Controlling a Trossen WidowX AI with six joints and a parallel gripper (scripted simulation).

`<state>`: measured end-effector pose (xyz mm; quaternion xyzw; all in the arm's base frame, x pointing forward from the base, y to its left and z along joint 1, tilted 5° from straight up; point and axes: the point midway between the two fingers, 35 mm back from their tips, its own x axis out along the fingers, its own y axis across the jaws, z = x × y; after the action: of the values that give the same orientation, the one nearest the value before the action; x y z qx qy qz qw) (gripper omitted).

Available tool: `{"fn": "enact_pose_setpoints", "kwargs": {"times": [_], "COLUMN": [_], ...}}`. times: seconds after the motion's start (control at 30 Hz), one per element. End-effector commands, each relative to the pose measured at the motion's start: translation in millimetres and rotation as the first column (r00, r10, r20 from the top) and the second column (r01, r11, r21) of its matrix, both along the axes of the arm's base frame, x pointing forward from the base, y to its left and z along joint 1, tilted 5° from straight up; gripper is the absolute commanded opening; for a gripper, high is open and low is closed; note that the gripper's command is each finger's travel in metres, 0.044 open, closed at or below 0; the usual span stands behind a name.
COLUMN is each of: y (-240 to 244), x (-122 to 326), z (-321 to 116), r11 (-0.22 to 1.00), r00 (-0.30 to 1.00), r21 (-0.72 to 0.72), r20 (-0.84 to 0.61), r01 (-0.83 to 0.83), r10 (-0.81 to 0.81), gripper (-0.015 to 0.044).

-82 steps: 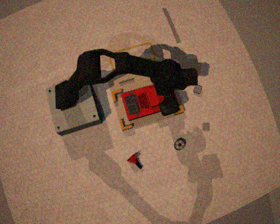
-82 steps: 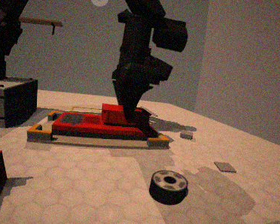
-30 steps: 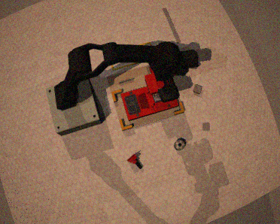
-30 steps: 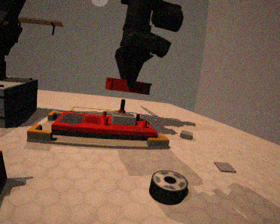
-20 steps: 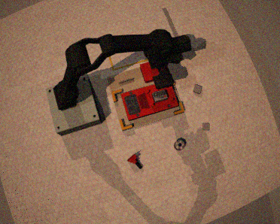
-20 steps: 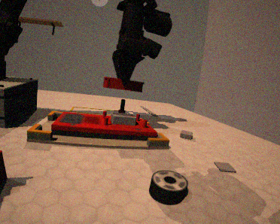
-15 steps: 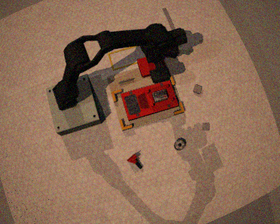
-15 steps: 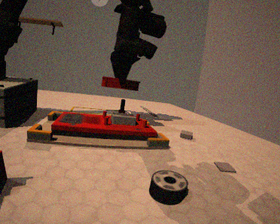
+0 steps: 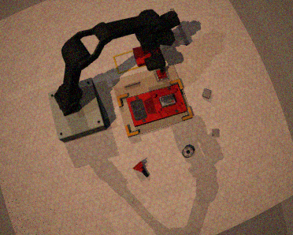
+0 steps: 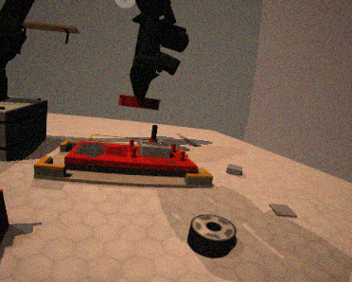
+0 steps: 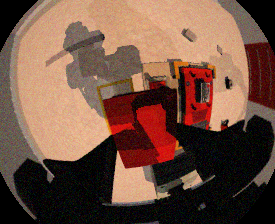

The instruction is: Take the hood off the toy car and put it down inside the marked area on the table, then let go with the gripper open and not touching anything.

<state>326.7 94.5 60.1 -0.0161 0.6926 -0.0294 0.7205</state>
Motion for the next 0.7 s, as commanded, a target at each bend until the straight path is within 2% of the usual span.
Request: {"fn": "enact_pose_setpoints", "kwargs": {"times": [0.0, 0.27, 0.67], "y": [15, 44, 44], "x": [-8, -24, -23], "z": [-1, -3, -9], "r11": [1.000, 1.000, 1.000], "r00": [1.000, 1.000, 1.000], "r21": [-0.003, -0.002, -0.002], "r20": [0.002, 0.002, 0.002], "r01": [0.003, 0.004, 0.004], "r10": [-0.003, -0.004, -0.004], "gripper": [0.0000, 0.0000, 0.0000]}}
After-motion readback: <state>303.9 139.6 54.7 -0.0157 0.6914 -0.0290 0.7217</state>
